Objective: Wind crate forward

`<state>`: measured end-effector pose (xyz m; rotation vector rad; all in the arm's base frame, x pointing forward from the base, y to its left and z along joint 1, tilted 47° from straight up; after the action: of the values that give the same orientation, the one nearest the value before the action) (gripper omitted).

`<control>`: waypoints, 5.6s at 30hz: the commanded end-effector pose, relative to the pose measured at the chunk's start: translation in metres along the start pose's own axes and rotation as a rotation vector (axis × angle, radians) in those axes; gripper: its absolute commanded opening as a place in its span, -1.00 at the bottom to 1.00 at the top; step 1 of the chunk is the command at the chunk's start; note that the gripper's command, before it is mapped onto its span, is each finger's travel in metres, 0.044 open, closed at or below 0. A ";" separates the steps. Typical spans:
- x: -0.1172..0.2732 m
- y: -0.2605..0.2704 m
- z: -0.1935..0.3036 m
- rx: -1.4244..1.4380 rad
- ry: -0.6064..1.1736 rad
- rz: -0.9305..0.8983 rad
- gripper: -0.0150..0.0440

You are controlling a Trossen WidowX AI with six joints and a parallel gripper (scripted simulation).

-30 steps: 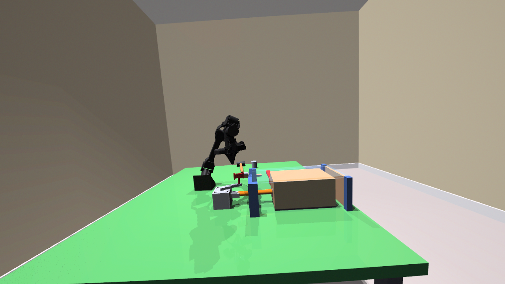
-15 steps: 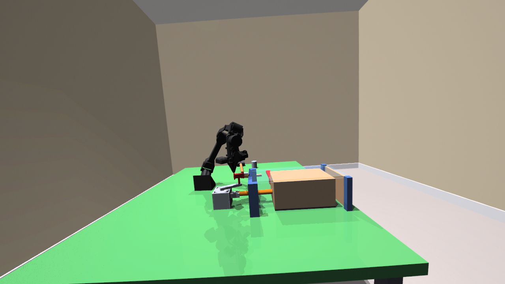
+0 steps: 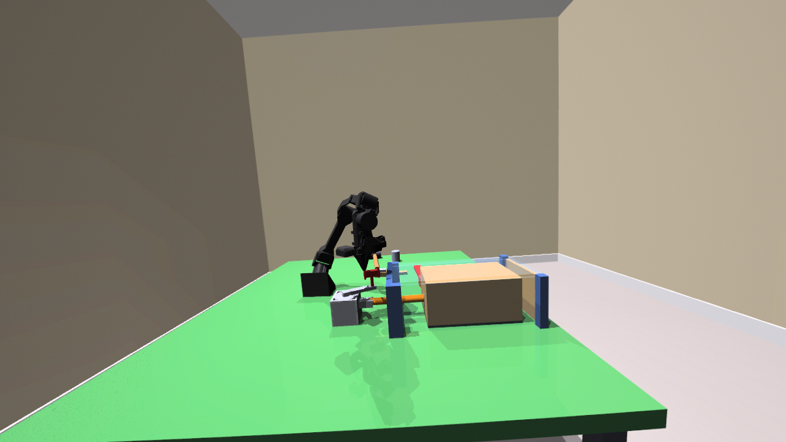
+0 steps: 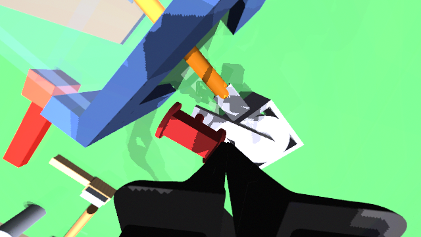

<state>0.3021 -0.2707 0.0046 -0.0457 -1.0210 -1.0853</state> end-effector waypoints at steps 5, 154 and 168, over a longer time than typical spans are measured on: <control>0.000 0.003 0.010 -0.003 -0.002 -0.004 -0.49; -0.046 0.021 0.042 -0.001 -0.424 -0.098 -0.49; -0.046 0.021 0.042 -0.001 -0.424 -0.098 -0.49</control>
<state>0.2869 -0.2064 0.0051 -0.2310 -1.4142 -1.1982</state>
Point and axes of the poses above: the point midway between the two fingers, 35 mm back from their tips, its own x axis back along the fingers, its own y axis across the jaws, z = x × y, the point moved 9 cm from there along x, back along the fingers, and after that the axes turned 13 degrees about -x, right-handed, at the moved point
